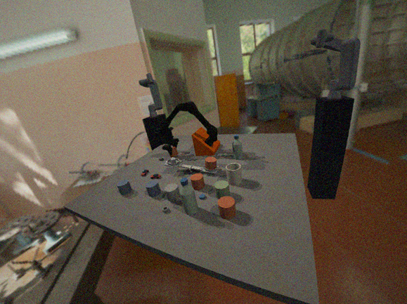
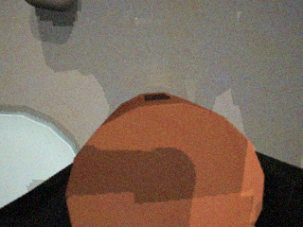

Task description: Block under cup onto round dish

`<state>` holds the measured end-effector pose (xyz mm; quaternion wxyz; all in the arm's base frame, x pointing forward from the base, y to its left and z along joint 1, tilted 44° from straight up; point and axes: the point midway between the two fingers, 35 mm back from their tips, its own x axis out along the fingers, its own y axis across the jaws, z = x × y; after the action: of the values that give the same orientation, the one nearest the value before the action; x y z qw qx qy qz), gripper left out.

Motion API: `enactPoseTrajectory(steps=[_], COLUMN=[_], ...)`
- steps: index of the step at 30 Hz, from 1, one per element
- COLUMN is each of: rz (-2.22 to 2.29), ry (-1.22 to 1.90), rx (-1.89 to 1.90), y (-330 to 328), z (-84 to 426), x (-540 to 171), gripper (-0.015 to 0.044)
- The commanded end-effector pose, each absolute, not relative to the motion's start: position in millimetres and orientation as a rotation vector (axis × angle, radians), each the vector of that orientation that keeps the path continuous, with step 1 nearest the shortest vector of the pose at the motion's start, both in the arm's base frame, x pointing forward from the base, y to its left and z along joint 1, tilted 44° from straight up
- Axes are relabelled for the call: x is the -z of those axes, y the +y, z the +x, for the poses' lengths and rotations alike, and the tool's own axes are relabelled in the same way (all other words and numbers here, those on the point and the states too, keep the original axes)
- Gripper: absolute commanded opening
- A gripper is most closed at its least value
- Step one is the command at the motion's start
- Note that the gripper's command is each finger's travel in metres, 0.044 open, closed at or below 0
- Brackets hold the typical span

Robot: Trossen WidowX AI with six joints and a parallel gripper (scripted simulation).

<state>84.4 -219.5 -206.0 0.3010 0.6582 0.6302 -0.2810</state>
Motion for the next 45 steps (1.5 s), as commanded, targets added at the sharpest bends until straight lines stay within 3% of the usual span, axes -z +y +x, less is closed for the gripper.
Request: enactPoseTrajectory(steps=[1,6,23,32,39,45], rz=[1.756,1.756,1.75,1.755,1.614,1.51], ry=[1.676,1.676,1.673,1.676,1.69,1.683], rx=[0.743,0.743,0.745,0.745,0.667,0.529], y=[-212,-207,-221,-247,-255,-253], z=[85,85,84,82,121,178], x=[211,217,205,173,157,127], gripper=[0.0,0.0,0.044,0.044,0.026,0.026])
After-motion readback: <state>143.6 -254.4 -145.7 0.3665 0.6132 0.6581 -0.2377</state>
